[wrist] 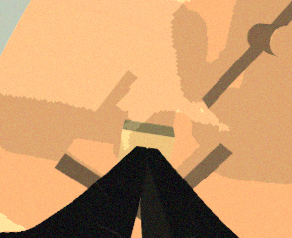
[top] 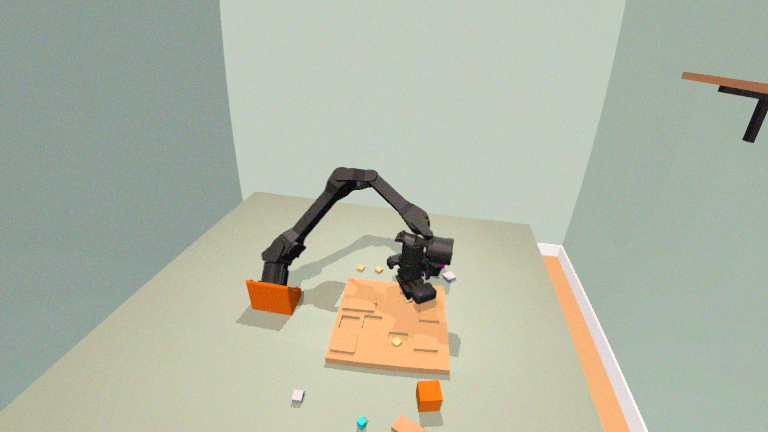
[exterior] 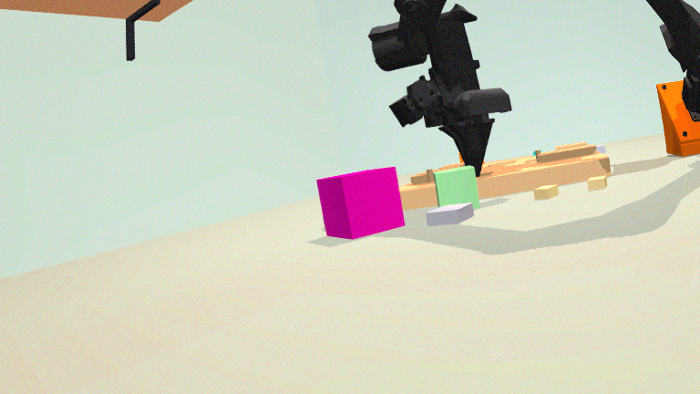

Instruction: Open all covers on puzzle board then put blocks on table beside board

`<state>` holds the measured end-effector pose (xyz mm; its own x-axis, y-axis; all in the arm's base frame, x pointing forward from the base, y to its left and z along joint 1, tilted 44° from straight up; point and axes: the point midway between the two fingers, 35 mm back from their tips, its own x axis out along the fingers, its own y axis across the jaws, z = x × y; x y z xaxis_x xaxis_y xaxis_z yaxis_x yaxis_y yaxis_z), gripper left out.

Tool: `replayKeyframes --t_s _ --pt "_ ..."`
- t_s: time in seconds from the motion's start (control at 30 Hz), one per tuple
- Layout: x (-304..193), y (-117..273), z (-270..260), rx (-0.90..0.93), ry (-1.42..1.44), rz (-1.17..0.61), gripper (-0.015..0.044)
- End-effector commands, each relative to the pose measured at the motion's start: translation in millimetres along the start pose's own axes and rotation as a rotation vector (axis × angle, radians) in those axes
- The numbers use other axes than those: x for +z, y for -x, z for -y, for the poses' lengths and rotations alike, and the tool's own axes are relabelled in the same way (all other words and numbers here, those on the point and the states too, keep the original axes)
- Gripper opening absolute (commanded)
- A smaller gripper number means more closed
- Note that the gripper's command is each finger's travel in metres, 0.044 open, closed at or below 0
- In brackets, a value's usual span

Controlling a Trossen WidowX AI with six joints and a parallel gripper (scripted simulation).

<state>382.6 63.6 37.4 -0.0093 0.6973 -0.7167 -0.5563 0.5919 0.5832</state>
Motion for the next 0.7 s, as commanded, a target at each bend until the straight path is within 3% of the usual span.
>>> replayKeyframes --t_s 0.0,0.27,0.5,0.53,0.67 --pt "-1 0 -1 0.003 0.000 -0.004 0.0000" --pt "0 6 -1 0.002 -0.100 -0.004 0.0000" --pt "0 9 -1 0.001 -0.727 -0.005 0.0000" --pt "0 6 -1 0.005 -0.446 -0.007 0.0026" --pt "0 12 -1 0.004 -0.557 -0.007 0.0131"
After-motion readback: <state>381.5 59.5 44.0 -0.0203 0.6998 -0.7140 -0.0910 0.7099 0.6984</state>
